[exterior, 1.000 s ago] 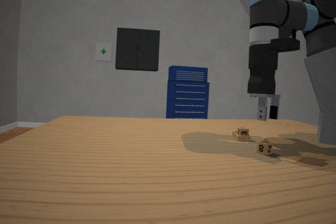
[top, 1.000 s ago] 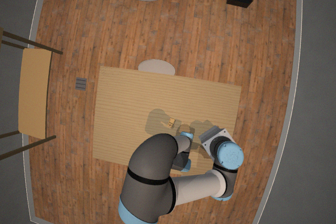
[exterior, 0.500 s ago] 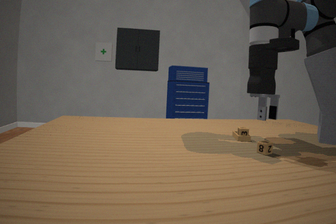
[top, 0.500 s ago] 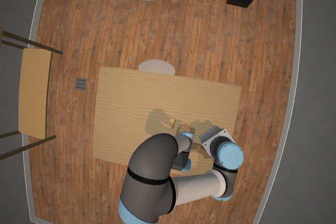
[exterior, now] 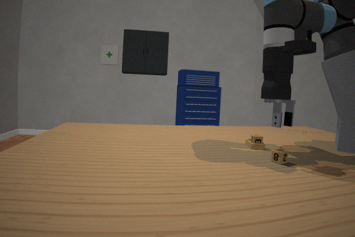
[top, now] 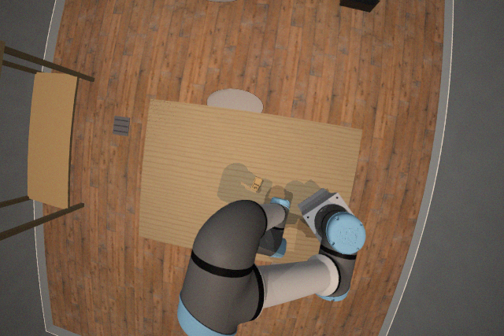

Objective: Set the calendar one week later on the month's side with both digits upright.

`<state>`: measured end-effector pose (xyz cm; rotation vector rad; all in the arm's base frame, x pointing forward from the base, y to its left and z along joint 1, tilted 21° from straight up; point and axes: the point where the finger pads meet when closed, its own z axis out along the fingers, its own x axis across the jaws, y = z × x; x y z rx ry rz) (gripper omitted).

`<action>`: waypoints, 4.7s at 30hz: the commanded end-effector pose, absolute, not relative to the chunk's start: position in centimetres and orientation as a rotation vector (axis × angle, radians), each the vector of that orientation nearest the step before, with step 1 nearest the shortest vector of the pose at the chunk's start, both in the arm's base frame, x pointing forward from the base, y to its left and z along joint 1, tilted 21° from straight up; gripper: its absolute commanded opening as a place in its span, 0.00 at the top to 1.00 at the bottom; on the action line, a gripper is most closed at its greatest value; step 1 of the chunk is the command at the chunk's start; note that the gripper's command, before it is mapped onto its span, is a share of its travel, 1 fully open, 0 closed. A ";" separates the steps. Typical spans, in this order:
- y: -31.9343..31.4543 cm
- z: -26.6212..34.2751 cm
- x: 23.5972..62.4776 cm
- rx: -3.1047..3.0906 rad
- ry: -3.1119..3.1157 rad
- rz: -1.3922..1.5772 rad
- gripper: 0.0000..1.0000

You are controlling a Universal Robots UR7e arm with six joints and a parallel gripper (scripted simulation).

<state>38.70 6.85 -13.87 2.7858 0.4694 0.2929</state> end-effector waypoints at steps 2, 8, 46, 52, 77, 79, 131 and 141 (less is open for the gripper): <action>6.8 -13.8 38.6 2.787 0.466 0.294 0.13; 6.8 -13.8 38.6 2.787 0.466 0.294 0.13; 6.3 -15.7 39.3 2.786 0.465 0.297 0.13; 6.2 -16.4 39.5 2.786 0.465 0.297 0.13; 5.6 -18.7 40.1 2.786 0.465 0.297 0.13; 5.6 -18.7 40.1 2.786 0.465 0.296 0.13; 5.6 -18.7 40.1 2.786 0.465 0.297 0.13; 5.6 -18.7 40.1 2.786 0.465 0.297 0.13</action>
